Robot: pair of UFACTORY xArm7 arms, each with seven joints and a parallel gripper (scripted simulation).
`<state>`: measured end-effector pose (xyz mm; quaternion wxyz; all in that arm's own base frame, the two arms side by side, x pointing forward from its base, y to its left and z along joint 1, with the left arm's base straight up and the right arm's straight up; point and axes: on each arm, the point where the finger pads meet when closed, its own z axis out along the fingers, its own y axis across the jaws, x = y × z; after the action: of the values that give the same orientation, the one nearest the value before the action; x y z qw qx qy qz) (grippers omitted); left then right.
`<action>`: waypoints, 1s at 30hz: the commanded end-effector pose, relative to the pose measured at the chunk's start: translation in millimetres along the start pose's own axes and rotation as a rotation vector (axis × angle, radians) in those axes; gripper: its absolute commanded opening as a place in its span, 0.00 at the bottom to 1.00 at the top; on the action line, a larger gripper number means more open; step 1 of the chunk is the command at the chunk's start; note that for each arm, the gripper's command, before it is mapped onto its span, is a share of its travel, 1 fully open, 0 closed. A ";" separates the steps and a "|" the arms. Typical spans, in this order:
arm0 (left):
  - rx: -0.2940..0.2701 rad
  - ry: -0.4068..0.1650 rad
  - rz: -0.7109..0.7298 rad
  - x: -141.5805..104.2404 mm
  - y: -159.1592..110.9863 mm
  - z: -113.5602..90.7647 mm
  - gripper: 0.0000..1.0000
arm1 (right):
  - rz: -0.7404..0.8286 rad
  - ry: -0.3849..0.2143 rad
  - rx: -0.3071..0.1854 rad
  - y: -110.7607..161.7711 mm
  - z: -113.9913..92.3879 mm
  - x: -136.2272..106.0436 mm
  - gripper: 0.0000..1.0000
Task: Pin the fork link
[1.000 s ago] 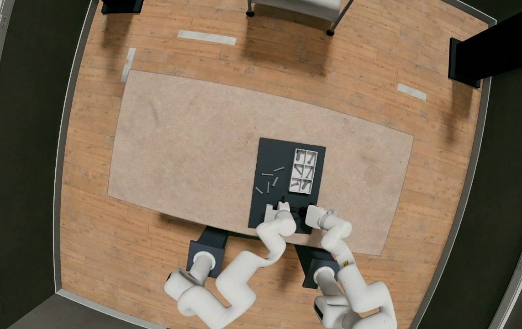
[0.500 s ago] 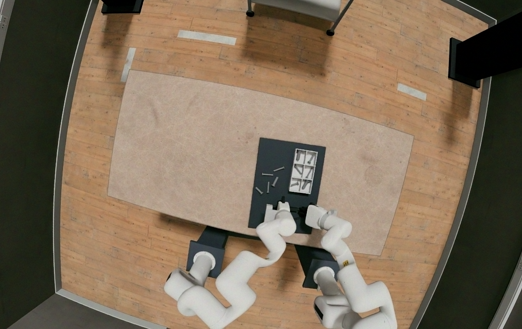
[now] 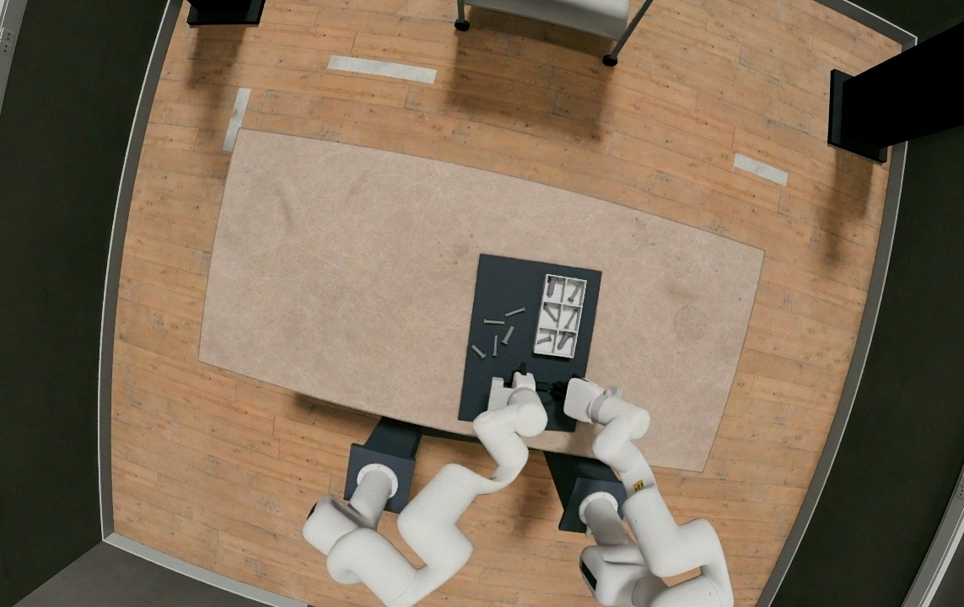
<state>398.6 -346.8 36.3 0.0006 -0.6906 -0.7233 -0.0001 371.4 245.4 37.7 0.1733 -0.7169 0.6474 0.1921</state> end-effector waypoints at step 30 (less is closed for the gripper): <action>-0.003 -0.003 0.000 -1.0 1.0 -34.9 0.58 | -0.002 -0.001 0.003 -1.2 -0.8 -0.8 0.00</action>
<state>398.7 -346.8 65.6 0.0005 -0.6906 -0.7233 -0.0002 371.4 245.4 37.7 0.1733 -0.7169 0.6474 0.1921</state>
